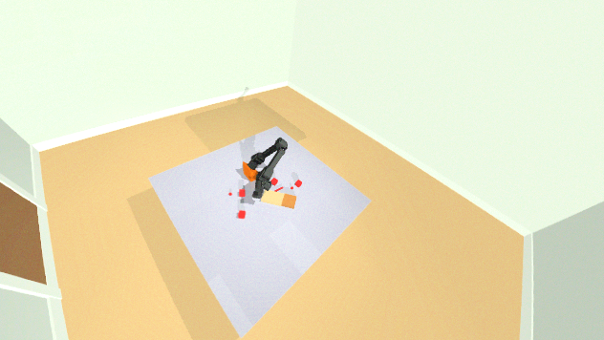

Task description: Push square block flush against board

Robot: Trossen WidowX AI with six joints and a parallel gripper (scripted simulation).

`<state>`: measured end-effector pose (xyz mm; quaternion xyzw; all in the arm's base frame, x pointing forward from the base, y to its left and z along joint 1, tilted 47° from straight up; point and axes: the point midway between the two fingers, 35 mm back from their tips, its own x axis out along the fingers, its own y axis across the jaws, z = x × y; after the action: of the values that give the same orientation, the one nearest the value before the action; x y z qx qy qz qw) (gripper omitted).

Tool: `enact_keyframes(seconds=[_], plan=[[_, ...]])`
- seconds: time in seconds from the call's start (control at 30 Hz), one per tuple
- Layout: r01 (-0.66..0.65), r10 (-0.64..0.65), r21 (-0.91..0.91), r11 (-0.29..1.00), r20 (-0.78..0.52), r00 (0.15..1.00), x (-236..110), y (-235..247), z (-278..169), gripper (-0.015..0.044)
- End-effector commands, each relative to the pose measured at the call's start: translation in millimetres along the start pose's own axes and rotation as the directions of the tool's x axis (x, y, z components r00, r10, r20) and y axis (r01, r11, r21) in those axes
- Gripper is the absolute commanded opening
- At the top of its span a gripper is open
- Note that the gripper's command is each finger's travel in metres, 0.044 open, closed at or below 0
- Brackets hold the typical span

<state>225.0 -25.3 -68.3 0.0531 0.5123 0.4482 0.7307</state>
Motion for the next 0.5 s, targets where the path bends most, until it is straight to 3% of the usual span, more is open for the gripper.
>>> enact_keyframes(seconds=[0.0, 0.47], plan=[[-0.030, 0.030, 0.018, 0.999, -0.005, 1.000, 22, 10, -5, 0.0000], [-0.028, 0.028, 0.018, 0.999, -0.006, 1.000, 22, 8, 6, 0.0000]])
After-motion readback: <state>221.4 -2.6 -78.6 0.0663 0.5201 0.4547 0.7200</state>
